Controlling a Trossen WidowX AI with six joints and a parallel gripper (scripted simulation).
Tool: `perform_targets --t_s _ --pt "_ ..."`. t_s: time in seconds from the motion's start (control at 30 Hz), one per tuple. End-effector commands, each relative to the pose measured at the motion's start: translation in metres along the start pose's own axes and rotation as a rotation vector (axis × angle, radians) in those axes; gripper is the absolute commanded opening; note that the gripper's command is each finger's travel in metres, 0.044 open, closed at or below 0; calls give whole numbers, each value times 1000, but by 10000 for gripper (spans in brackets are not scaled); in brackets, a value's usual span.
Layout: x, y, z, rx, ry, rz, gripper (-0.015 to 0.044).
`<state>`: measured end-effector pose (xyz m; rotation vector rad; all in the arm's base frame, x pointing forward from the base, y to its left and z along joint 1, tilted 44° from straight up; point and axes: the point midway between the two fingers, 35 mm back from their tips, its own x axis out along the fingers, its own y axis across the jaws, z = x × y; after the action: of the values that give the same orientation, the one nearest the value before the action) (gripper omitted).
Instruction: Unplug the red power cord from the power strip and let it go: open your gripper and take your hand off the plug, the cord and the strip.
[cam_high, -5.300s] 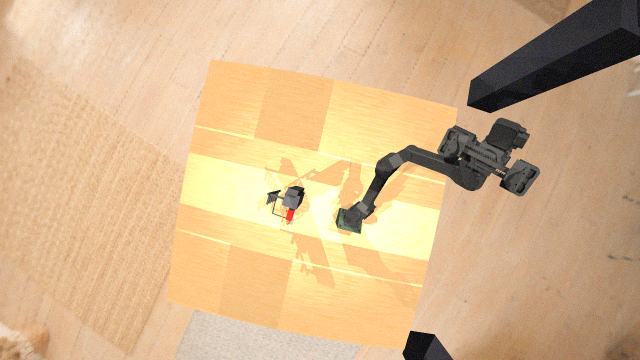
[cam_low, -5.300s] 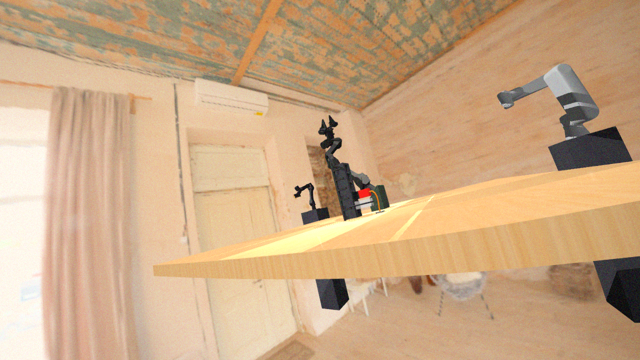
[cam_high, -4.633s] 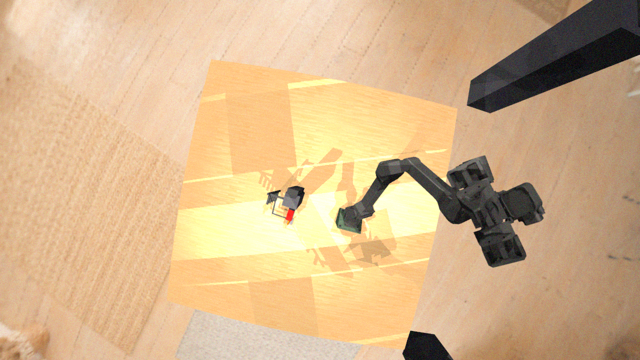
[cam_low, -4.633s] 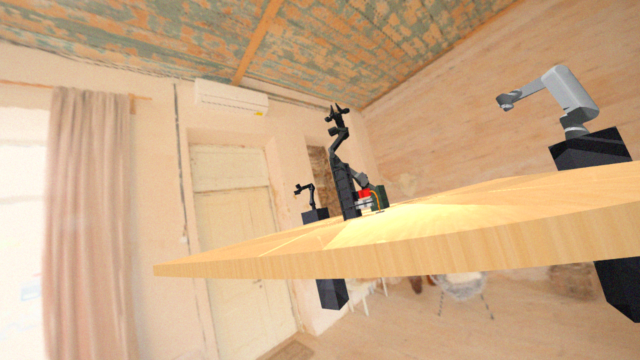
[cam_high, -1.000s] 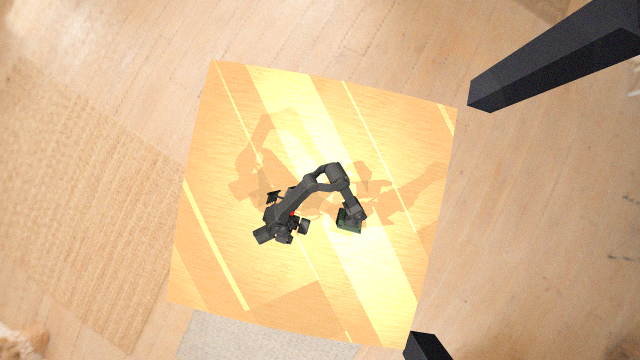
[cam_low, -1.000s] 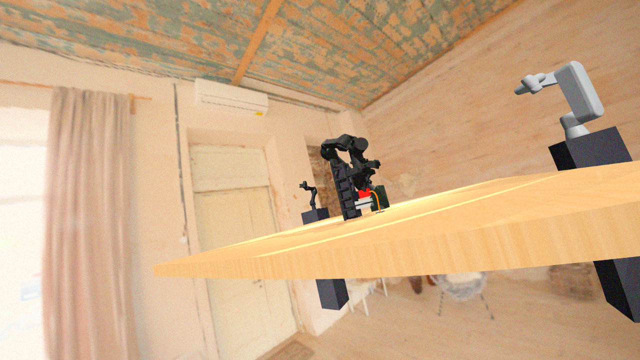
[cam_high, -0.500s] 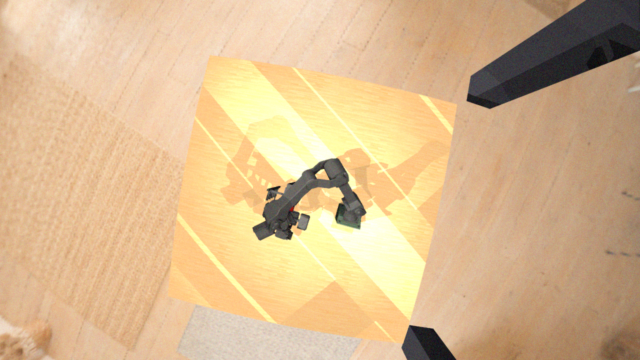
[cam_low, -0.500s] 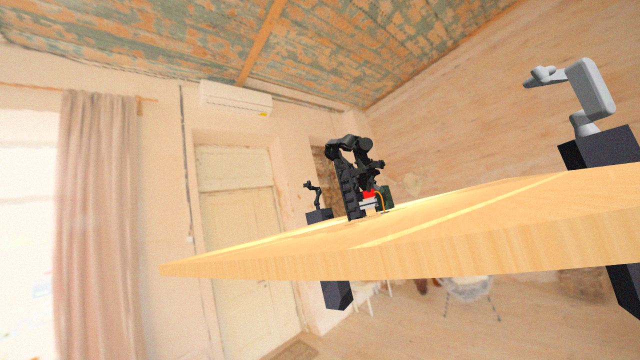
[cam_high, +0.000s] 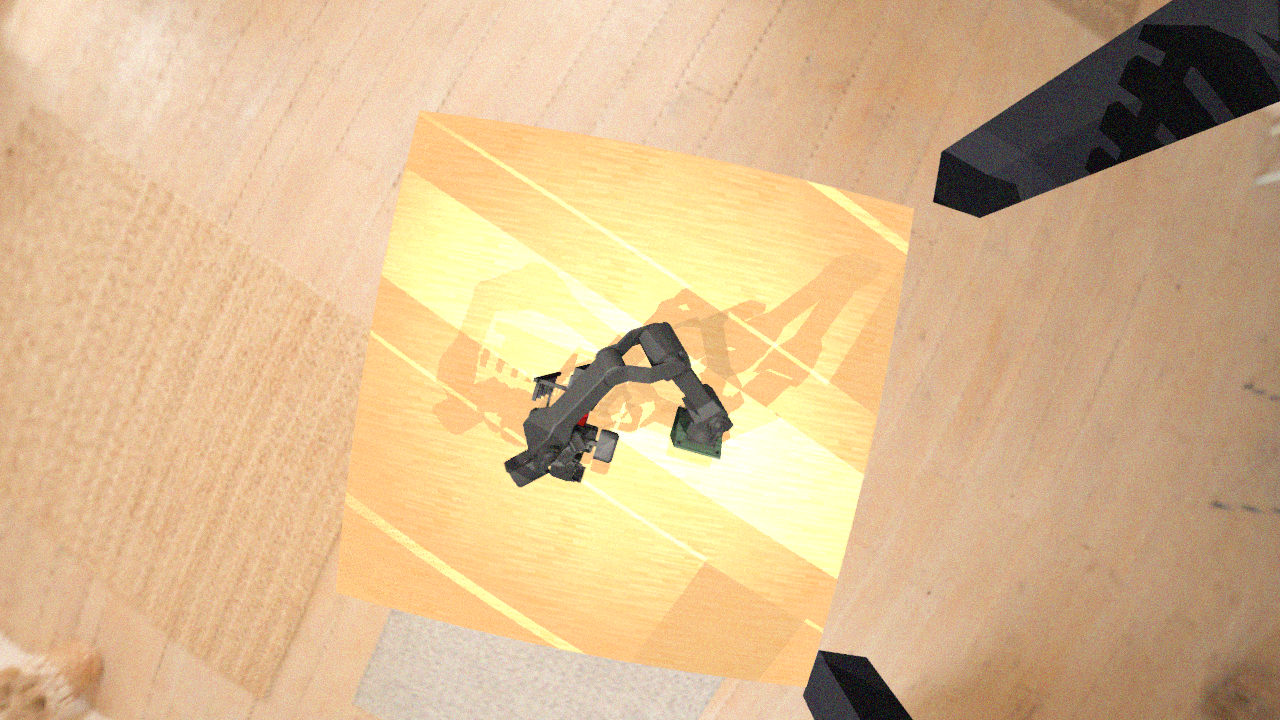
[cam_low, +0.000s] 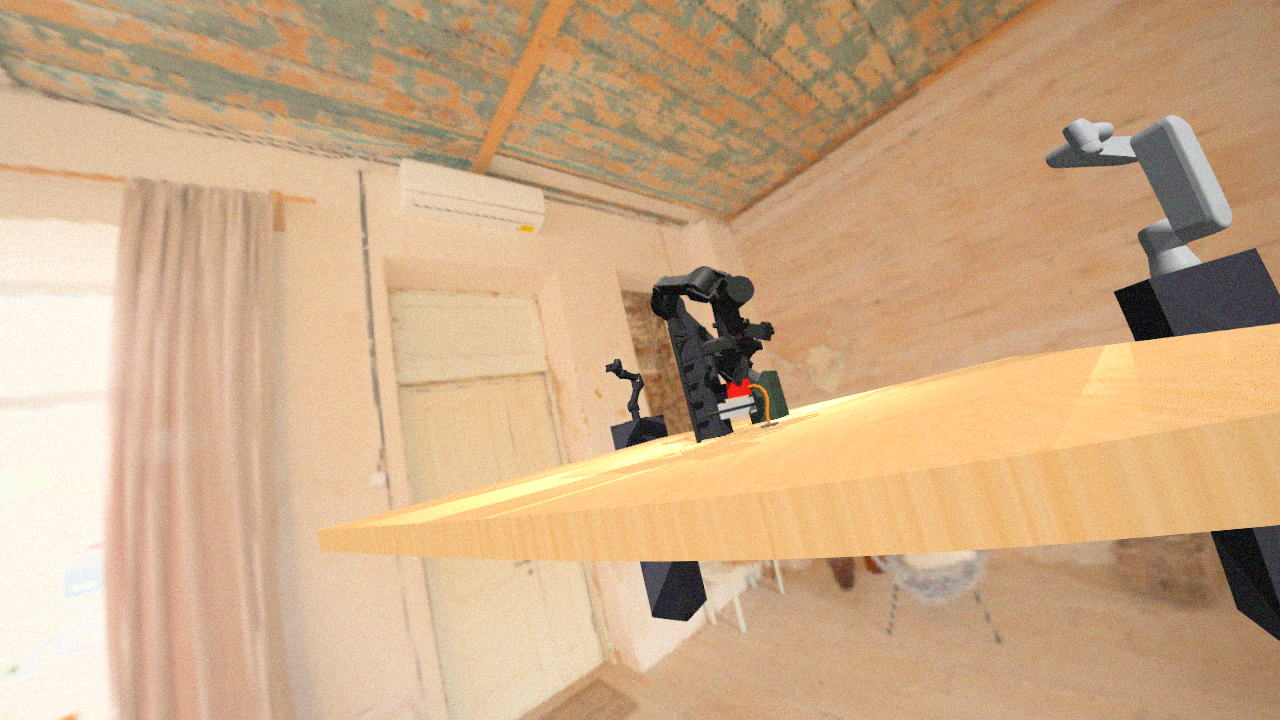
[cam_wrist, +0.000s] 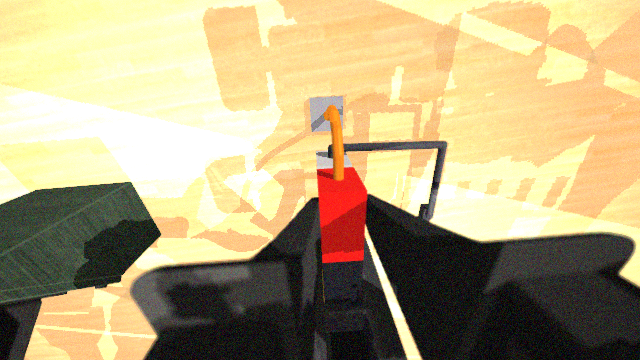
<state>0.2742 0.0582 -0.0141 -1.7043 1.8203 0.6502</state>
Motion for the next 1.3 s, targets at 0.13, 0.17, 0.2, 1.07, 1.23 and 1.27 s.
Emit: perform_targets --t_s 0.13,0.17,0.2,1.07,1.23,1.27 --pt "-12 -2 33 6 -67 -13 0" --pt "-12 -2 34 6 -67 -13 0" --pt "-13 -2 36 6 -67 -14 0" --pt "-6 -2 40 25 -55 14 160" --pt "-16 -1 39 7 -62 -10 160" --pt "-18 -1 39 3 -63 -15 160"
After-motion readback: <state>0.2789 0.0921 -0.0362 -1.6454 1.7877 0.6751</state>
